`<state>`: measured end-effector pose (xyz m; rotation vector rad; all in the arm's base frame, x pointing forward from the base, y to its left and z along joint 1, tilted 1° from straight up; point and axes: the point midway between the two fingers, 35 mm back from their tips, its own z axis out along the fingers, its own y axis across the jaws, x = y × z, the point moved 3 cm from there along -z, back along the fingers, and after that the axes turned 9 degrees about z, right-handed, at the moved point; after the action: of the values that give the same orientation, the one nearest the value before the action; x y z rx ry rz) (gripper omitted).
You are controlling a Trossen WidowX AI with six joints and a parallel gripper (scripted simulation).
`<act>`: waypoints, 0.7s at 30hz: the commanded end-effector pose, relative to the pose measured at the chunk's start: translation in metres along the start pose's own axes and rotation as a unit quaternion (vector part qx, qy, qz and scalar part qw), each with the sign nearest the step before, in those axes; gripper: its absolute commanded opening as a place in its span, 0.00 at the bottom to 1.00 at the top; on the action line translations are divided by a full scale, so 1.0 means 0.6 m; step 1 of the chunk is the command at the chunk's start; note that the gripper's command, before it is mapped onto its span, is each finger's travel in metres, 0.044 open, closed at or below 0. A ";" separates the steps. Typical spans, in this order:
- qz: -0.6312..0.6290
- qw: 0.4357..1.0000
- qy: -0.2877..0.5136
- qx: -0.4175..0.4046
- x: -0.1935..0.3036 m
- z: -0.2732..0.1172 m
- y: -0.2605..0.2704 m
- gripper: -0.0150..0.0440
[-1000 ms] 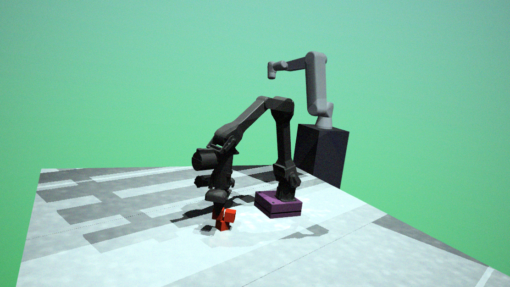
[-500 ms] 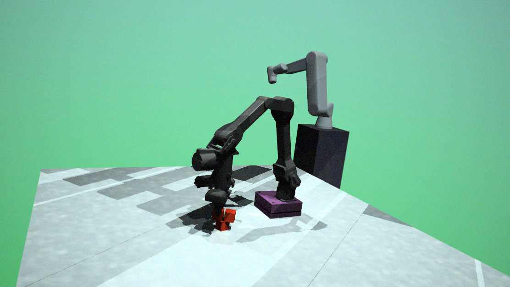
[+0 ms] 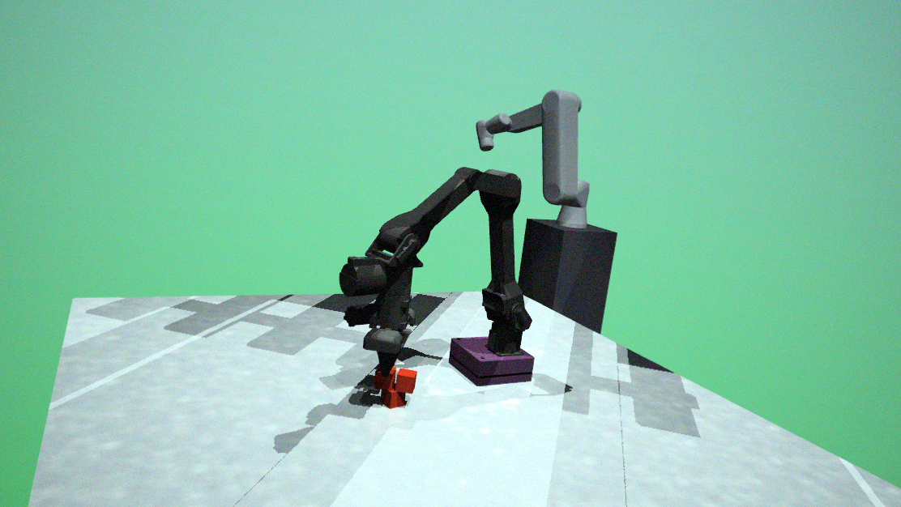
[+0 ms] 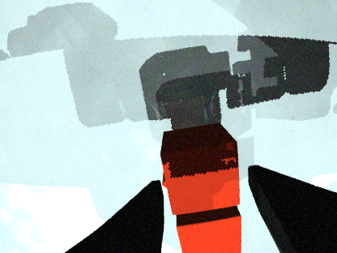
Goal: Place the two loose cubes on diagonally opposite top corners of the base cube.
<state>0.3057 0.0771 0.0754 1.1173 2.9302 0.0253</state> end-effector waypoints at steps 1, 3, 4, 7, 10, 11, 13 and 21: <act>0.000 1.000 -0.002 -0.003 -0.001 -0.013 0.002 0.60; 0.000 1.000 -0.002 -0.003 -0.001 -0.018 0.002 0.60; 0.000 1.000 -0.002 -0.003 -0.001 -0.021 0.002 0.60; 0.000 1.000 -0.002 -0.003 -0.001 -0.028 0.002 0.60; 0.000 1.000 -0.002 -0.003 -0.001 -0.035 0.002 0.60; 0.000 1.000 -0.002 -0.003 -0.001 -0.037 0.002 0.60; 0.000 1.000 -0.002 -0.003 -0.001 -0.042 0.002 0.60; 0.000 1.000 -0.002 -0.003 -0.001 -0.061 0.001 0.60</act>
<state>0.3054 0.0766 0.1052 1.1191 2.9294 0.0254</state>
